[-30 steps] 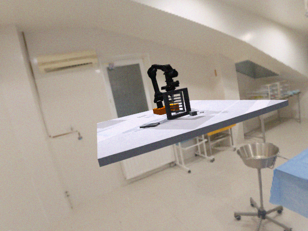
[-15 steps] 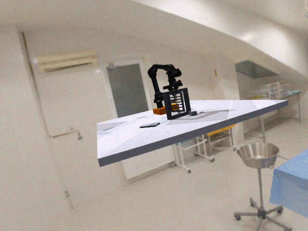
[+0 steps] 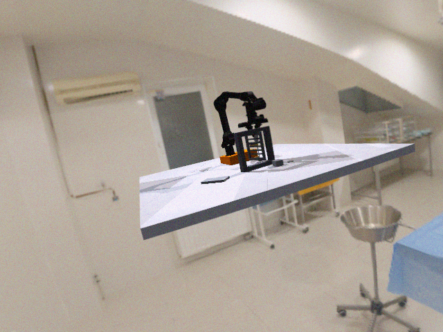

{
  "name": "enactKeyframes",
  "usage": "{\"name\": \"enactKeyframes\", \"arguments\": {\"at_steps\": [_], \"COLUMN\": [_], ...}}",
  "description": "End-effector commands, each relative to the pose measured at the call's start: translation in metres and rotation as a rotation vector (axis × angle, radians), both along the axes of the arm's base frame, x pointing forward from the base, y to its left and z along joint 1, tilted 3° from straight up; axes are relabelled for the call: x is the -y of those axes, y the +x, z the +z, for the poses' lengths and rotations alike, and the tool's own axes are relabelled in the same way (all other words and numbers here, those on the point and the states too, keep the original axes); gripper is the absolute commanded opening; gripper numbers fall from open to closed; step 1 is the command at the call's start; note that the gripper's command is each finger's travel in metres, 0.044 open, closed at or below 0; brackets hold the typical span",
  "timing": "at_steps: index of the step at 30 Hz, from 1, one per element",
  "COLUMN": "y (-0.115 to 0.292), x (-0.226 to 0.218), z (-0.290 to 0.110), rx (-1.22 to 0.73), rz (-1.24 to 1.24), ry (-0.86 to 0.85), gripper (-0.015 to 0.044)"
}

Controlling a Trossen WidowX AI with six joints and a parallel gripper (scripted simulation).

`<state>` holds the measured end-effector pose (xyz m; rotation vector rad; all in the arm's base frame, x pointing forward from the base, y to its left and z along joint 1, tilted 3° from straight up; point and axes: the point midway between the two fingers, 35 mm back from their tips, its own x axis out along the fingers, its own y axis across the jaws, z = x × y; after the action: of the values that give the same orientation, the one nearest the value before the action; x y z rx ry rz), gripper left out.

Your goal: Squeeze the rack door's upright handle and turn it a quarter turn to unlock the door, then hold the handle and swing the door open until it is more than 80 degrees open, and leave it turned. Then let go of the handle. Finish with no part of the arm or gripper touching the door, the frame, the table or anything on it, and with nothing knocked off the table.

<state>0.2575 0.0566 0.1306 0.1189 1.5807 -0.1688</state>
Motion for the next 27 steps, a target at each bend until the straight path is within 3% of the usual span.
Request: {"name": "enactKeyframes", "arguments": {"at_steps": [1, 15, 25, 27], "y": [0.0027, 0.0030, 0.0030, 0.0030], "x": [-0.0057, -0.0069, -0.0069, -0.0069], "z": [-0.0002, -0.0003, -0.0003, -0.0001], "rx": [0.001, 0.001, 0.001, 0.001], "rz": [-0.059, -0.068, -0.068, -0.068], "ry": [0.001, 0.001, 0.001, 0.001], "gripper": [0.0016, 0.0016, 0.0278, 0.0288]}}
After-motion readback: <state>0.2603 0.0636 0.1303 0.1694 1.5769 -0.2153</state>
